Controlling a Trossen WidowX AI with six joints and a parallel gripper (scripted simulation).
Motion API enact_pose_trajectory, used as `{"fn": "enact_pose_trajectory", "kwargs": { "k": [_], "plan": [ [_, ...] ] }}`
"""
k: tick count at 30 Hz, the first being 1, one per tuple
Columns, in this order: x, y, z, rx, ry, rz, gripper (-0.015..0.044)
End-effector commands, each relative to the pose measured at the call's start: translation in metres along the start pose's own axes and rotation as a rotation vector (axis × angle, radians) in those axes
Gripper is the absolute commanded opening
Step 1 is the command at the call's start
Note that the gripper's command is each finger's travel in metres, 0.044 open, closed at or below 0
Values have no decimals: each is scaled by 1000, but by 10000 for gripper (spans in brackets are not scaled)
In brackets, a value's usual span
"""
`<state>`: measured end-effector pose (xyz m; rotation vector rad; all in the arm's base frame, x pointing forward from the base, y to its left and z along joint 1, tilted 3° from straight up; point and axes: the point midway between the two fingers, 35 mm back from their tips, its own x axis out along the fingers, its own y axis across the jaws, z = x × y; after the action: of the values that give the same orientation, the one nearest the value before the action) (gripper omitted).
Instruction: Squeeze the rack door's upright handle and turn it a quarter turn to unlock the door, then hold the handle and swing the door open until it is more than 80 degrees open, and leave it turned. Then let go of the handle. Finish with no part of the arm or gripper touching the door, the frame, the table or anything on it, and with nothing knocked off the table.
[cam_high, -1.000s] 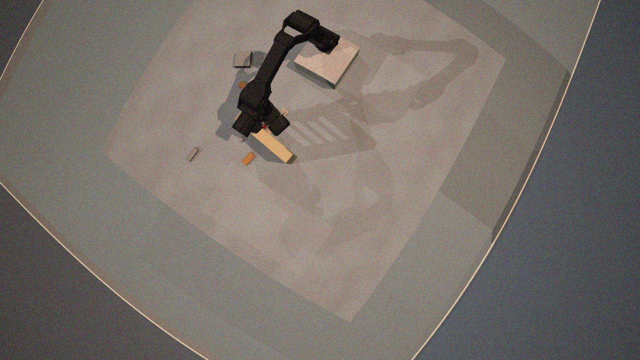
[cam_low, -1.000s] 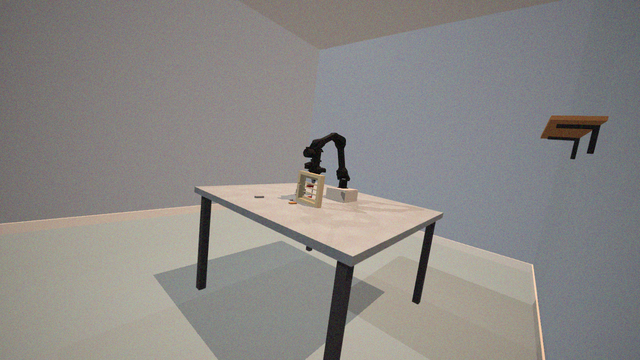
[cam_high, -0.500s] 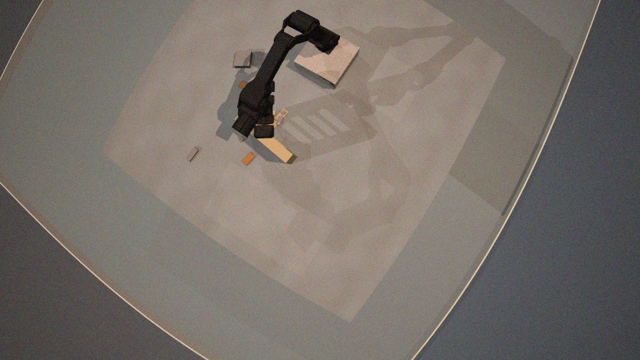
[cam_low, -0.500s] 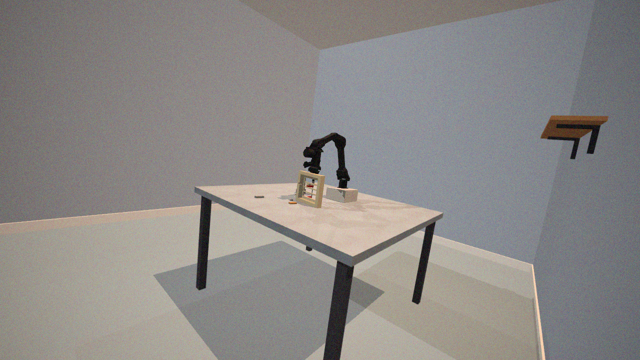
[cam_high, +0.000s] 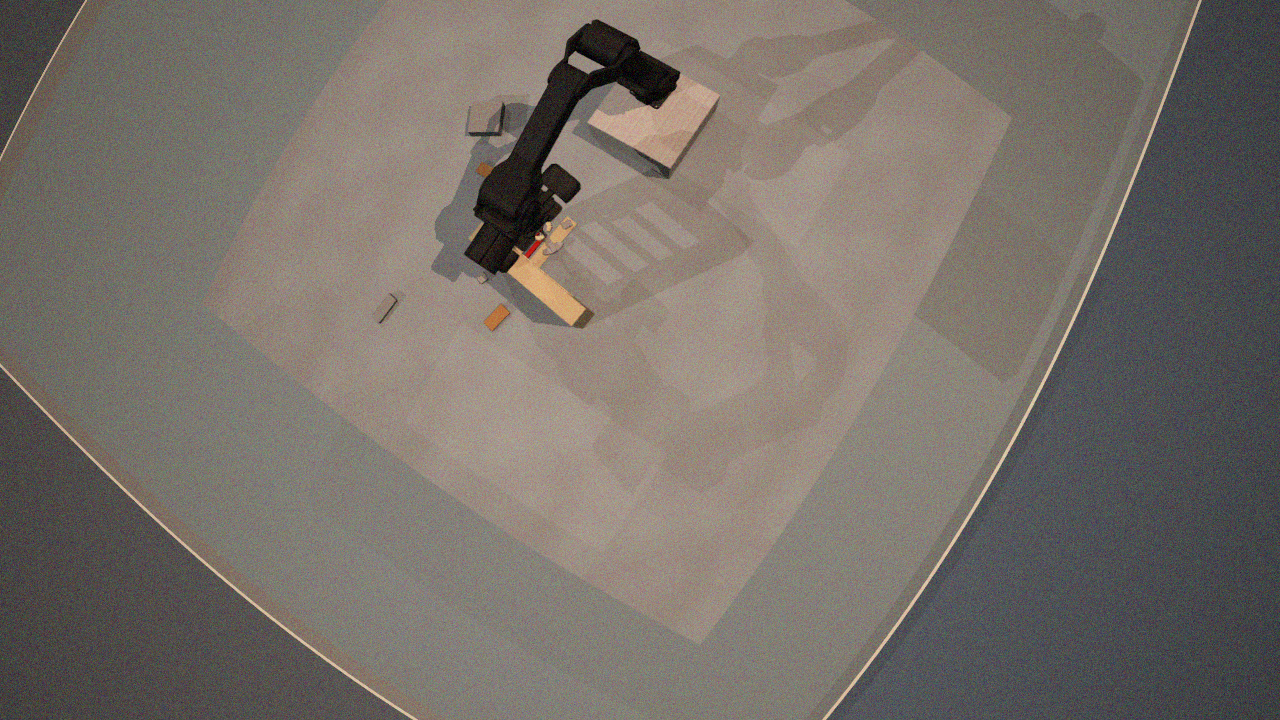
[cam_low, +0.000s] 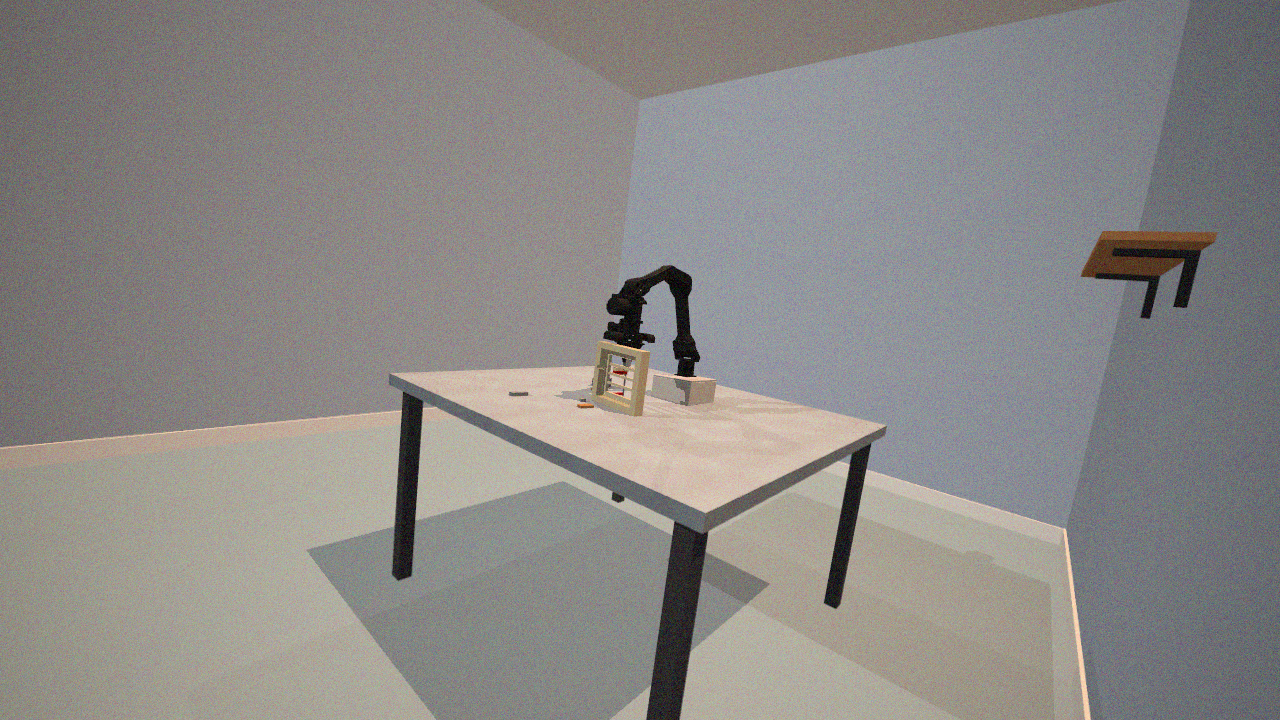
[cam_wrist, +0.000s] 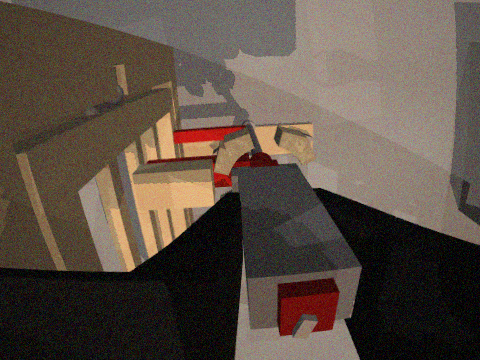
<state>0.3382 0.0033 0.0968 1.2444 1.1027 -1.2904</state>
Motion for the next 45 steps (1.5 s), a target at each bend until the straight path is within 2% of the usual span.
{"fn": "enact_pose_trajectory", "kwargs": {
  "k": [1,4,15,25,26,29,45],
  "plan": [
    [1,0,0,203,3,0,14],
    [1,0,0,317,3,0,14],
    [1,0,0,325,3,0,14],
    [1,0,0,325,3,0,277],
    [1,0,0,325,3,0,286],
    [1,0,0,252,3,0,286],
    [1,0,0,-541,2,1,286]
  ]
}}
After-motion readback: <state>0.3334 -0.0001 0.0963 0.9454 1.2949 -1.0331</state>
